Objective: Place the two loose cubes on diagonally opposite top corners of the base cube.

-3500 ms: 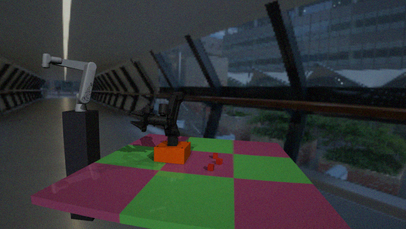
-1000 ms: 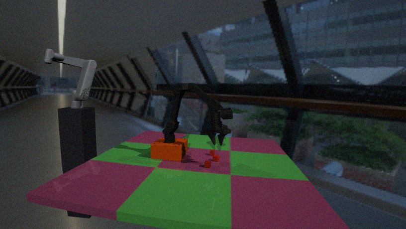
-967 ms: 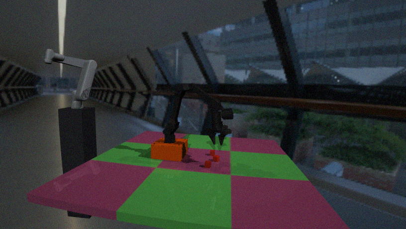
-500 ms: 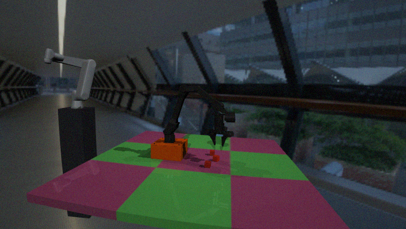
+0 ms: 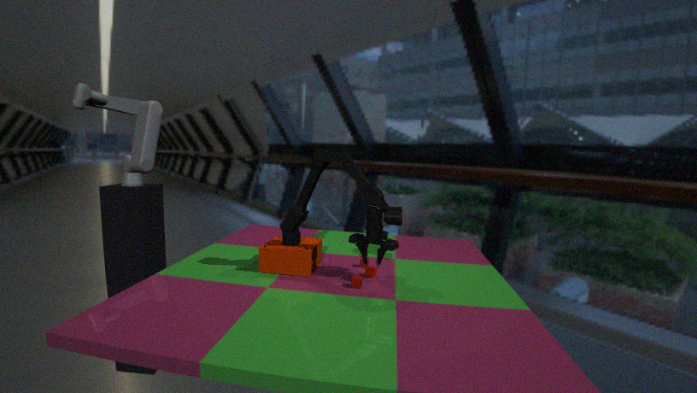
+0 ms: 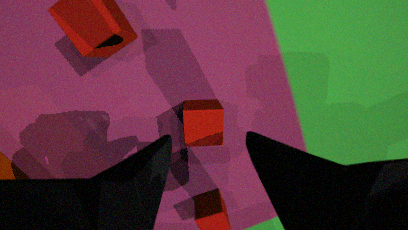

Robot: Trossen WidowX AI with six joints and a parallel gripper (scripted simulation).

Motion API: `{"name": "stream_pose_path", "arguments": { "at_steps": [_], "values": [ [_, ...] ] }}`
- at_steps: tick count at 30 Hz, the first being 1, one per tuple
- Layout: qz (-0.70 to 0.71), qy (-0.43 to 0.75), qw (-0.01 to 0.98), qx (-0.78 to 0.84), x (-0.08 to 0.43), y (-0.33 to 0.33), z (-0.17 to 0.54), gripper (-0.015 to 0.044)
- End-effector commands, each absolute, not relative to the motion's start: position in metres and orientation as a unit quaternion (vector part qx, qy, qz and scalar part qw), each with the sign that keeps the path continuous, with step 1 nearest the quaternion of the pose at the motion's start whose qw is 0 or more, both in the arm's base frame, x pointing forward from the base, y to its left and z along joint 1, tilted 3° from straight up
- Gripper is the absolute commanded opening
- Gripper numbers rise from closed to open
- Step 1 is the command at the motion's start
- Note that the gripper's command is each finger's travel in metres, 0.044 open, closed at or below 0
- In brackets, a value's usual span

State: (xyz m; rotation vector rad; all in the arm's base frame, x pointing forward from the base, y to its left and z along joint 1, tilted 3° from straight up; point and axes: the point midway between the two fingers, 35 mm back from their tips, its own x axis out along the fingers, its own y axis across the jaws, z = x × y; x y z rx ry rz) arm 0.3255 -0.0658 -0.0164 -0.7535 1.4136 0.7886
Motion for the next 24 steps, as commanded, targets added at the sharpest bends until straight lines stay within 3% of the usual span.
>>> {"name": "stream_pose_path", "arguments": {
  "at_steps": [1, 20, 24],
  "values": [
    [0.346, 0.618, 0.626, -0.326, 0.323, -0.064, -0.022, 0.0265],
    [0.346, 0.618, 0.626, -0.326, 0.323, -0.063, -0.051, 0.0265],
    [0.346, 0.618, 0.626, -0.326, 0.323, -0.063, -0.051, 0.016]
  ]
}}
